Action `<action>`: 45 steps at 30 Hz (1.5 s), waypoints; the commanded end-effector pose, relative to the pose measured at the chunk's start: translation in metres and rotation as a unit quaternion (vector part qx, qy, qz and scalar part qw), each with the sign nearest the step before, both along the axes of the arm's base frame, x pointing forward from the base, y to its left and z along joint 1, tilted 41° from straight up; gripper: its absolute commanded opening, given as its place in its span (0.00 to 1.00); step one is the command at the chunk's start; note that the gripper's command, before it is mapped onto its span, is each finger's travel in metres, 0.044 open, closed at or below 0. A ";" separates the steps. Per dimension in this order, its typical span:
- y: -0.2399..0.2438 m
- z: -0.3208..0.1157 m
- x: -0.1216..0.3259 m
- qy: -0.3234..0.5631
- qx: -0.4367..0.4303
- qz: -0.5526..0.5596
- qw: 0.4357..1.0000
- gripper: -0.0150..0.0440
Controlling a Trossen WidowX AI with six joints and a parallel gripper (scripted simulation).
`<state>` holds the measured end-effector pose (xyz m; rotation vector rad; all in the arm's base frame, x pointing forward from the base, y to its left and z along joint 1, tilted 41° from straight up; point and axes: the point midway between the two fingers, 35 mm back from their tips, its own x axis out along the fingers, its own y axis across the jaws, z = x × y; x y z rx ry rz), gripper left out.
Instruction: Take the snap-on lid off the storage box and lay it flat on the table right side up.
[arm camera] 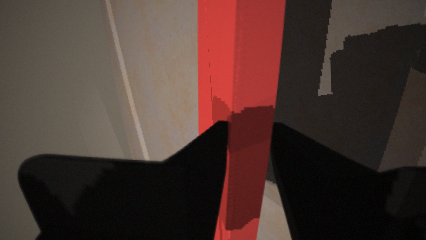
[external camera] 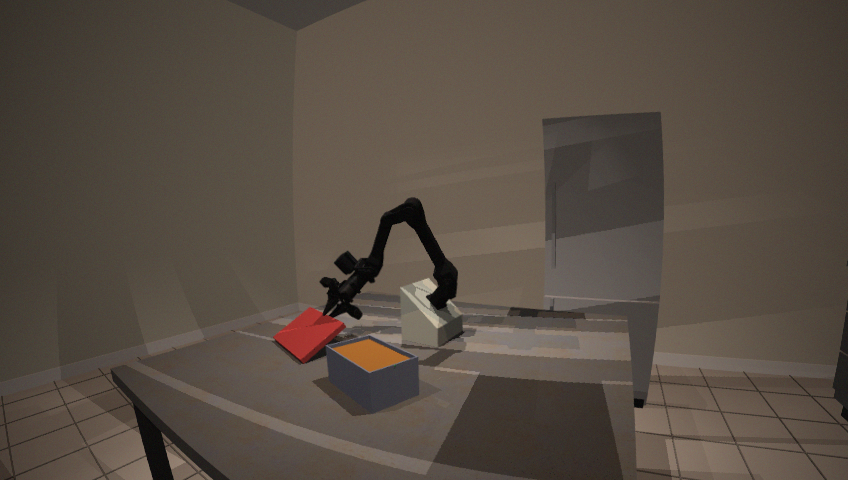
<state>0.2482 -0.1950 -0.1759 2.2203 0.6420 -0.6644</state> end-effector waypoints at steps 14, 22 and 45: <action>0.013 -0.013 -0.001 0.007 0.005 0.002 1.000 0.25; 0.018 -0.018 -0.001 0.007 0.005 0.002 1.000 0.25; 0.019 -0.014 -0.013 0.008 0.005 0.002 1.000 1.00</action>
